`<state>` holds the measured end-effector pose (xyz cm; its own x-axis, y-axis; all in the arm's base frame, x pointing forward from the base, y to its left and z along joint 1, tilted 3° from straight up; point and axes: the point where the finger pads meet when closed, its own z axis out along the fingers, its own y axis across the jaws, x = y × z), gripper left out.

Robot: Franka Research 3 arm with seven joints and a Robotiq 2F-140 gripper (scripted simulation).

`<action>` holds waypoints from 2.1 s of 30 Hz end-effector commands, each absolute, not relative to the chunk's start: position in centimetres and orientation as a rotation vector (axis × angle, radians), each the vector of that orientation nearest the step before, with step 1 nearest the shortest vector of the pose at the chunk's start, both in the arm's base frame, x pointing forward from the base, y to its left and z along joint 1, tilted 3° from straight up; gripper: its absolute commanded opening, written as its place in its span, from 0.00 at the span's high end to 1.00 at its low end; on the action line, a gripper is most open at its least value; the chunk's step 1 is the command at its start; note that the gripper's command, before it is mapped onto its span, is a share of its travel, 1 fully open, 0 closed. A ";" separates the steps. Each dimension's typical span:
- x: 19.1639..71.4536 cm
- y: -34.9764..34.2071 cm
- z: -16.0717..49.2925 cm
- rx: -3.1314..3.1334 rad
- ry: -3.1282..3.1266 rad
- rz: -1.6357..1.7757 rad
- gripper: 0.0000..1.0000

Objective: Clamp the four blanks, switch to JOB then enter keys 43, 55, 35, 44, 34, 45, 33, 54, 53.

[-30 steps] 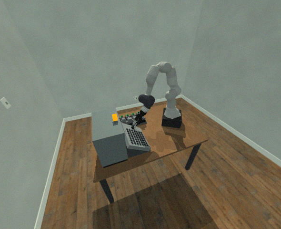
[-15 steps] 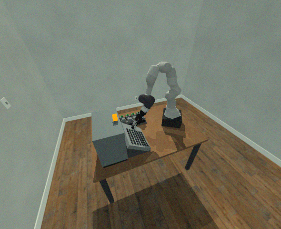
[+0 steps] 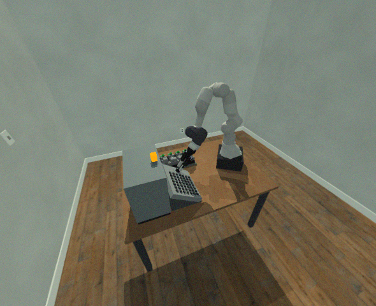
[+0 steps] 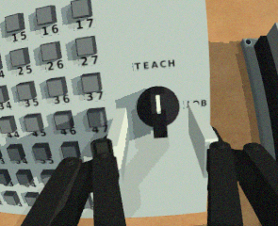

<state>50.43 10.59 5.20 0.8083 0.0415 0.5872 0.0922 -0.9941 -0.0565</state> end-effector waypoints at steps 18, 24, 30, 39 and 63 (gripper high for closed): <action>51.0 10.6 4.7 -2.911 -0.117 -0.947 0.67; 51.2 10.6 4.4 -2.912 -0.117 -0.947 0.67; 51.5 10.7 3.9 -2.912 -0.117 -0.947 0.67; 51.8 10.7 3.5 -2.912 -0.117 -0.947 0.67; 51.9 10.7 3.4 -2.912 -0.117 -0.947 0.67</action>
<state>51.78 10.80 3.40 0.8084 0.0408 0.5872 0.0911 -0.9942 -0.0564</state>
